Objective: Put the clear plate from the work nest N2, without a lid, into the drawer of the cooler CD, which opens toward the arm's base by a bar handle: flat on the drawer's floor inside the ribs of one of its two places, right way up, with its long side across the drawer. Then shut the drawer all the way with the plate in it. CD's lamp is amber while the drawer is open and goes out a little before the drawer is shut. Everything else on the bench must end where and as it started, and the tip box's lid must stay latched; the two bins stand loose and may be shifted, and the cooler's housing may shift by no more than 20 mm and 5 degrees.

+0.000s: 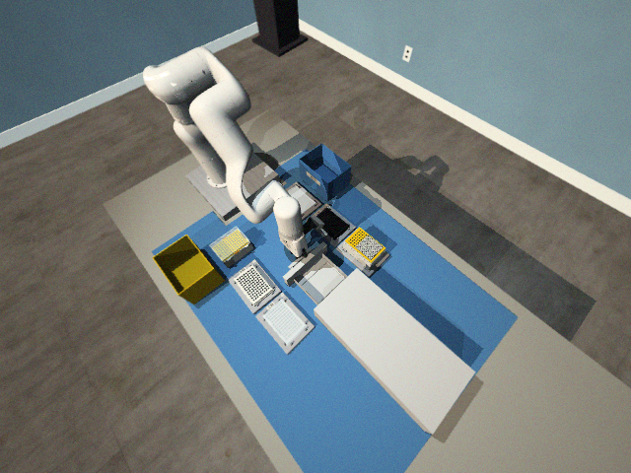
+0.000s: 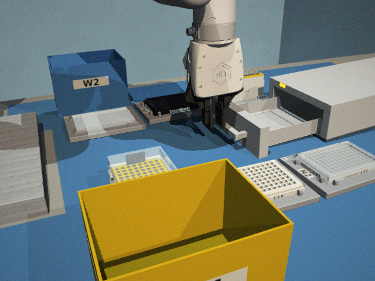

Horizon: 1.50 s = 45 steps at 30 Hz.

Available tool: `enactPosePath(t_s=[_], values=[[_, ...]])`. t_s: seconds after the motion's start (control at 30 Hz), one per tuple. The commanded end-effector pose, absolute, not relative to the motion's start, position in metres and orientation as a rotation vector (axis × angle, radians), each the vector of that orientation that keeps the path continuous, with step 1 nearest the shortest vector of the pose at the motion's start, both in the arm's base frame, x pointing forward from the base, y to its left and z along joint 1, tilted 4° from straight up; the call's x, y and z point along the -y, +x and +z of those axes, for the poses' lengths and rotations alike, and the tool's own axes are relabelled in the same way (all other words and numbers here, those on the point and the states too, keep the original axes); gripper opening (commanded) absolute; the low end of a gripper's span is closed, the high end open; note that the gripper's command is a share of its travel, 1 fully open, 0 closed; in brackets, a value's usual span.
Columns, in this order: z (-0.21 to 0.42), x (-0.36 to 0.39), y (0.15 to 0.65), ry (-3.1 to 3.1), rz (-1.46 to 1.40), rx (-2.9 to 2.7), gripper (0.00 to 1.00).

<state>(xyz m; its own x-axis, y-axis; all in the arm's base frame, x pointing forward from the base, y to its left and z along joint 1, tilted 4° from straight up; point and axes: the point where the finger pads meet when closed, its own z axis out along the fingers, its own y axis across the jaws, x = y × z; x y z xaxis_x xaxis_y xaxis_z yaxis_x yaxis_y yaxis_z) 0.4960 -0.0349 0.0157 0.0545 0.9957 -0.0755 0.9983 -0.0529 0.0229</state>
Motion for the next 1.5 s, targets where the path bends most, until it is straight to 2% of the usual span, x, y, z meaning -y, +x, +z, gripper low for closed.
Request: enactPosePath(t_s=[0.0, 1.03, 1.47], values=[[0.008, 0.035, 0.487, 2.24, -0.084, -2.125, 0.21], [0.008, 0.035, 0.487, 2.24, -0.084, -2.125, 0.21], [0.027, 0.033, 0.488, 2.24, -0.084, -2.124, 0.21]])
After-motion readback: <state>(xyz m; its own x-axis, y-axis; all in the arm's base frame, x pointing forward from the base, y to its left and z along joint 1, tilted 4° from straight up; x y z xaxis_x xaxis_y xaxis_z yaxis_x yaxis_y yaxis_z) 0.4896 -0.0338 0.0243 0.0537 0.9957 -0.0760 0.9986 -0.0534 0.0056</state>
